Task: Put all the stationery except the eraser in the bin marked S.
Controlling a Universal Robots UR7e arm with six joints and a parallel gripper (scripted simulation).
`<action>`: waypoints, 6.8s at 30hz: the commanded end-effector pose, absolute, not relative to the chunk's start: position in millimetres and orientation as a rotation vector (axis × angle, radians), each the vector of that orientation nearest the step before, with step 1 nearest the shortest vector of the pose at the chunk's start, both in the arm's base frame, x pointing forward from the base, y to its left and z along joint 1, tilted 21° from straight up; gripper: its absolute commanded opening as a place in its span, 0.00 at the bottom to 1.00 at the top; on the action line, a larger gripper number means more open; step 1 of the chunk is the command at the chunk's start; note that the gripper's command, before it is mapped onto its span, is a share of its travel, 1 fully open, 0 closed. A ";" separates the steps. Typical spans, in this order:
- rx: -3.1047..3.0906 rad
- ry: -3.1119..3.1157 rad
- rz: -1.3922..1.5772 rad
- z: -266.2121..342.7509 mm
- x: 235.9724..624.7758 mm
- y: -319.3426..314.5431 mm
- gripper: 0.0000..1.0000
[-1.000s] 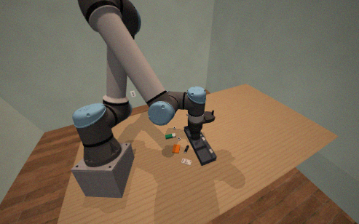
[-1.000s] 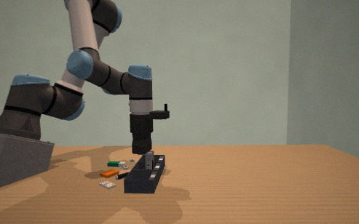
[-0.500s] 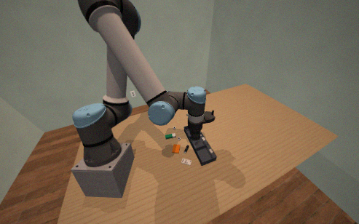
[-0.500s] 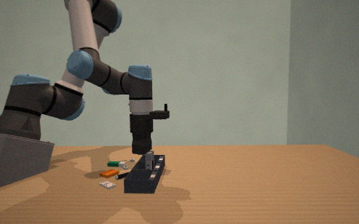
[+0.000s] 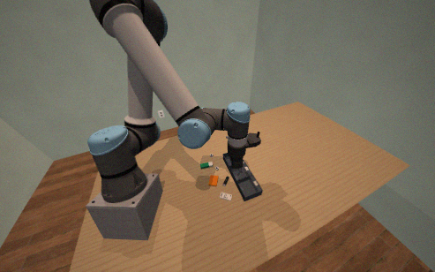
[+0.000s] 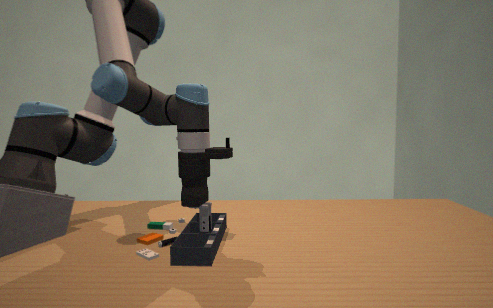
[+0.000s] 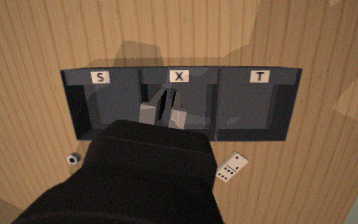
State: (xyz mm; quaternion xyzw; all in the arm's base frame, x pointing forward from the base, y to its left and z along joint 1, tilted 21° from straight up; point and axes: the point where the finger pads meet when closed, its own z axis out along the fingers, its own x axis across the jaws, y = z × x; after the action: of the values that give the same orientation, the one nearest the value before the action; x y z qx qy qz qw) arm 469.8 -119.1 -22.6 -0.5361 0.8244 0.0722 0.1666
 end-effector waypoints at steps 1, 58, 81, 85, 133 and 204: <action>-1.526 2.347 0.204 -18.3 469.2 -120.7 0.31; -1.526 2.346 0.204 26.6 482.7 -48.7 0.31; -1.526 2.346 0.204 -4.9 489.4 -38.6 0.31; -1.526 2.346 0.204 -4.9 489.4 -38.6 0.31; -1.526 2.346 0.204 7.5 486.8 -42.6 0.31; -1.939 2.006 0.112 94.8 398.0 -94.1 1.00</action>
State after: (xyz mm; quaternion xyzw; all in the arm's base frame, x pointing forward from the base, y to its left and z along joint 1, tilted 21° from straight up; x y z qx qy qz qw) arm 408.3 -91.7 109.3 -0.6572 0.7336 0.0501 0.1656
